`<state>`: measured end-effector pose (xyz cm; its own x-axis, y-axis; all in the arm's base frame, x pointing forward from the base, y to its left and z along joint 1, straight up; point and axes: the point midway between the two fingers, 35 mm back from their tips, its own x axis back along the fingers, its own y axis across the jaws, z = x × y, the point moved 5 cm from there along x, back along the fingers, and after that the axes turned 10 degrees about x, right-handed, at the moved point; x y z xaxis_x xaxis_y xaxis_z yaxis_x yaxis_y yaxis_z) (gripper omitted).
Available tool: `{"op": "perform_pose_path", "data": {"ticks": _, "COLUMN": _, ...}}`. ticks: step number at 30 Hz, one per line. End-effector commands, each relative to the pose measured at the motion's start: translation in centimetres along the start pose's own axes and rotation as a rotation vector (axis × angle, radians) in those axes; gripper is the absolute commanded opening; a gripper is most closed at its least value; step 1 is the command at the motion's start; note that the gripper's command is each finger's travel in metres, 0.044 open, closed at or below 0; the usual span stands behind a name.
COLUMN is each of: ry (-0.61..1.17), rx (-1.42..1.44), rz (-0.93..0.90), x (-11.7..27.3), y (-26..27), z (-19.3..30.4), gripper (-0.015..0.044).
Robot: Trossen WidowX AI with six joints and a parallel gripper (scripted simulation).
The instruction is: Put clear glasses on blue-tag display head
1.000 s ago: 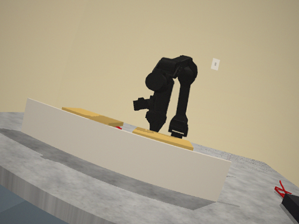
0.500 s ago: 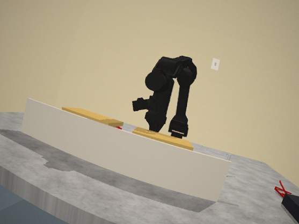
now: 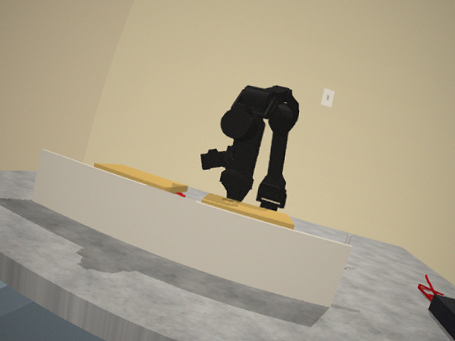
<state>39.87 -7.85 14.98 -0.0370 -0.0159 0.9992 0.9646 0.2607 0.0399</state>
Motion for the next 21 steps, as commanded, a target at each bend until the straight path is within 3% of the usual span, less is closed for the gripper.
{"op": "perform_pose_path", "data": {"ticks": 1, "ry": 0.005, "rx": -0.005, "rz": -0.003, "x": -0.03, "y": 0.23, "z": -0.02, "gripper": 0.0}}
{"op": "perform_pose_path", "data": {"ticks": 21, "ry": 0.005, "rx": -0.005, "rz": -0.003, "x": -0.26, "y": 0.16, "z": -0.02, "gripper": 0.0}}
